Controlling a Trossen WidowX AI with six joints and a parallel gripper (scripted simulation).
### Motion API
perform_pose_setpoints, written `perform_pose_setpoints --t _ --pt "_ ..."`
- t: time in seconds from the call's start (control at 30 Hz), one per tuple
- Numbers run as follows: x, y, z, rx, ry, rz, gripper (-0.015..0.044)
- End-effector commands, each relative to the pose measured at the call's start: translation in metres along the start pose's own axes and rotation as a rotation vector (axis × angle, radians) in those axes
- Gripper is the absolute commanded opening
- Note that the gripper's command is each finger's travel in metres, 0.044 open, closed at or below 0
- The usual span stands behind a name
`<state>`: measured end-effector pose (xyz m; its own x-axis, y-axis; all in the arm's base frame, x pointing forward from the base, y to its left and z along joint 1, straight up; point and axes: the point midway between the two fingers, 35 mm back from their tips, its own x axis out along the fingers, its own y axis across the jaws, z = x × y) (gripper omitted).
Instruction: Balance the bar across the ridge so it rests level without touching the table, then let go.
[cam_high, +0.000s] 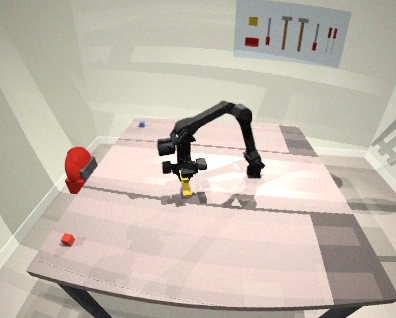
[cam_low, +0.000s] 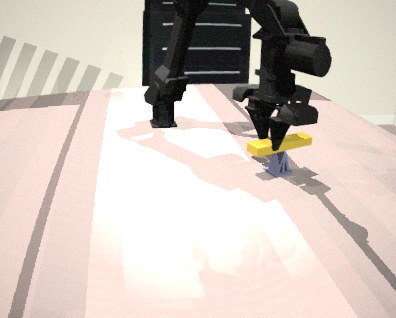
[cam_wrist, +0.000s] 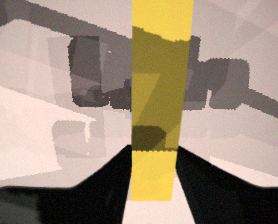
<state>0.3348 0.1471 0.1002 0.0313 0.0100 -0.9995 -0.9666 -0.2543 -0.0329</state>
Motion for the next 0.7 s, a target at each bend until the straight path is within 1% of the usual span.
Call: perform_pose_setpoints --t 0.0,0.13,0.33,0.37,0.67 --pt "0.0001 0.0000 0.0000 0.000 0.000 0.000 0.0000" --pt "0.0001 0.0000 0.0000 0.000 0.000 0.000 0.0000" --pt "0.0001 0.0000 0.0000 0.000 0.000 0.000 0.0157" --pt "0.0001 0.0000 0.0000 0.000 0.000 0.000 0.0167" --pt "0.0001 0.0000 0.0000 0.000 0.000 0.000 0.0167"
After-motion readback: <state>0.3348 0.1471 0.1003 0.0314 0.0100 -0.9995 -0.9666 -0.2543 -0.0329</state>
